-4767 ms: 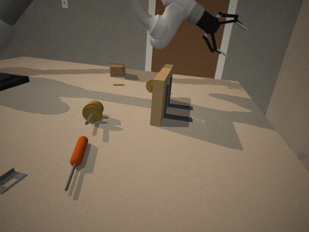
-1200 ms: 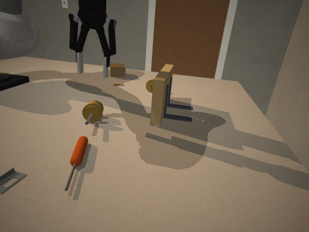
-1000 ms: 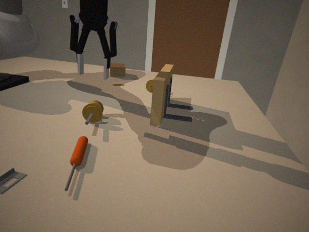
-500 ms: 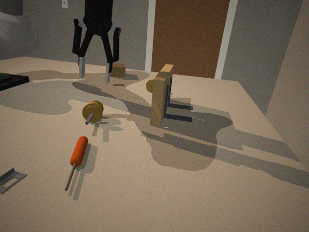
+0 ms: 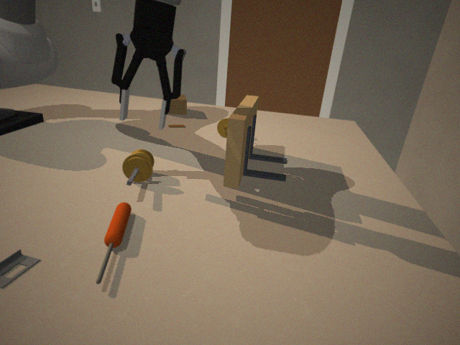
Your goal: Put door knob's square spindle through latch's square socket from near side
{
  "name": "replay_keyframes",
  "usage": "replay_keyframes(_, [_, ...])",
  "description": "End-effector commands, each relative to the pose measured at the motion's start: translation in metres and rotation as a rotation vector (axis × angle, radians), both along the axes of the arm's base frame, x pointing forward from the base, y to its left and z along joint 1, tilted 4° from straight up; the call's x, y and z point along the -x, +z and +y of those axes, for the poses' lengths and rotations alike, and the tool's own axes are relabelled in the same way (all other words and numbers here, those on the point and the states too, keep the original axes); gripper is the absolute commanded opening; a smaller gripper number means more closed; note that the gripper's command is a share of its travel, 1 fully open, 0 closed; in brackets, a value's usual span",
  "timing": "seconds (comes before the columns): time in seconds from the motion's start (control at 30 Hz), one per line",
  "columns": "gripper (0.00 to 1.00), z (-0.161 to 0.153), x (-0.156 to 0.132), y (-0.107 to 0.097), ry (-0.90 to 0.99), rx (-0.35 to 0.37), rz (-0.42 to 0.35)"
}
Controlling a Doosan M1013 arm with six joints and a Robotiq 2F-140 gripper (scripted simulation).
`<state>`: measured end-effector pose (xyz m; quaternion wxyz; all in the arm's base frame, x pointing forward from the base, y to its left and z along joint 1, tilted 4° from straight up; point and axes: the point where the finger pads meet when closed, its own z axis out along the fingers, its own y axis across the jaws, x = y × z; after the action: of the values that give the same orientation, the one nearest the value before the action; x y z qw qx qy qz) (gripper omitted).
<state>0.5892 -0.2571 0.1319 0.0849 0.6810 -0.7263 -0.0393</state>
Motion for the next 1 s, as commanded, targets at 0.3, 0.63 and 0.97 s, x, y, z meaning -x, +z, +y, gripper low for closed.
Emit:
replay_keyframes(0.3, [0.57,0.000,-0.004,-0.009,0.035,-0.002,0.036])
replay_keyframes(0.63, [0.57,-0.001,-0.008,-0.019,0.067,-0.005,0.074])
replay_keyframes(0.97, [0.57,-0.001,-0.012,-0.026,0.105,-0.009,0.118])
